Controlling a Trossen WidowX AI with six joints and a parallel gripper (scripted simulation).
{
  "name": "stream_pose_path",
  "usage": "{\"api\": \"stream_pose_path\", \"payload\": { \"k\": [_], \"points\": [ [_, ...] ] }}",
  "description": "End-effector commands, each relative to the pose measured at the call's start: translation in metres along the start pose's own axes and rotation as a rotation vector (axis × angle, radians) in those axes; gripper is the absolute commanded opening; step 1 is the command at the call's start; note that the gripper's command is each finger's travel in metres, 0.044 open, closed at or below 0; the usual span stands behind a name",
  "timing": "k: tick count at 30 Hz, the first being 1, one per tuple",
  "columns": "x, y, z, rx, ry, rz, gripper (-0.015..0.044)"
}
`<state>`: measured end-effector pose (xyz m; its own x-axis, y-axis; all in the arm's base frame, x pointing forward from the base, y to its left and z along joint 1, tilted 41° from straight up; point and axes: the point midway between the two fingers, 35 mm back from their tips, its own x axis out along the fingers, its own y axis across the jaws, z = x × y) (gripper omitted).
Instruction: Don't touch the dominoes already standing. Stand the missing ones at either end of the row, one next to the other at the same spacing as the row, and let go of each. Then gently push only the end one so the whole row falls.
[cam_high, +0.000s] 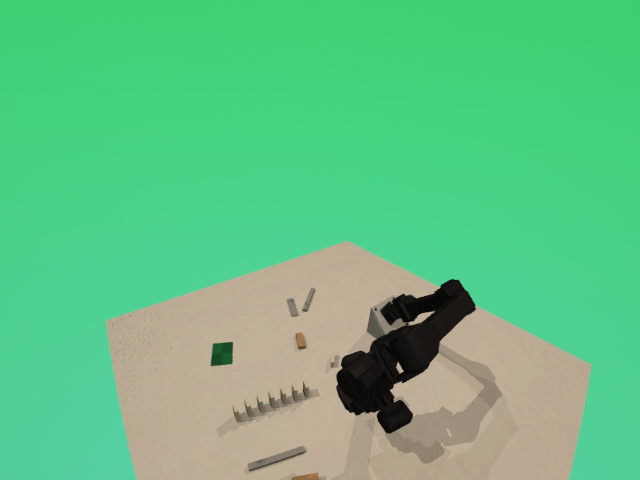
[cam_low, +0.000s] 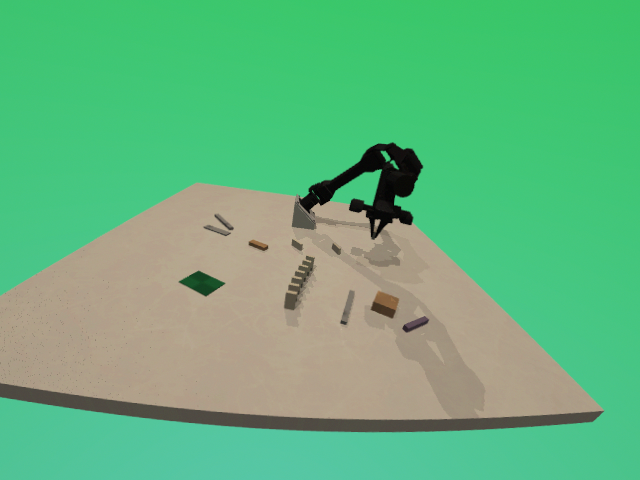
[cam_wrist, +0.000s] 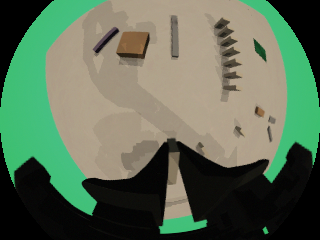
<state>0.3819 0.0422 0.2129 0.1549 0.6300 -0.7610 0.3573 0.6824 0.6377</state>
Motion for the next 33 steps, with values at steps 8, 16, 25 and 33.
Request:
{"api": "stream_pose_path", "payload": {
  "k": [8,16,25,33],
  "points": [
    [0.005,0.044,-0.004,-0.458,0.014,0.020,0.0026],
    [0.020,0.041,0.009,-0.495,-0.047,-0.025,0.0026],
    [0.043,0.037,0.028,-0.548,-0.158,-0.087,0.0026],
    [0.061,0.037,0.042,-0.586,-0.268,-0.128,0.0026]
  ]
}}
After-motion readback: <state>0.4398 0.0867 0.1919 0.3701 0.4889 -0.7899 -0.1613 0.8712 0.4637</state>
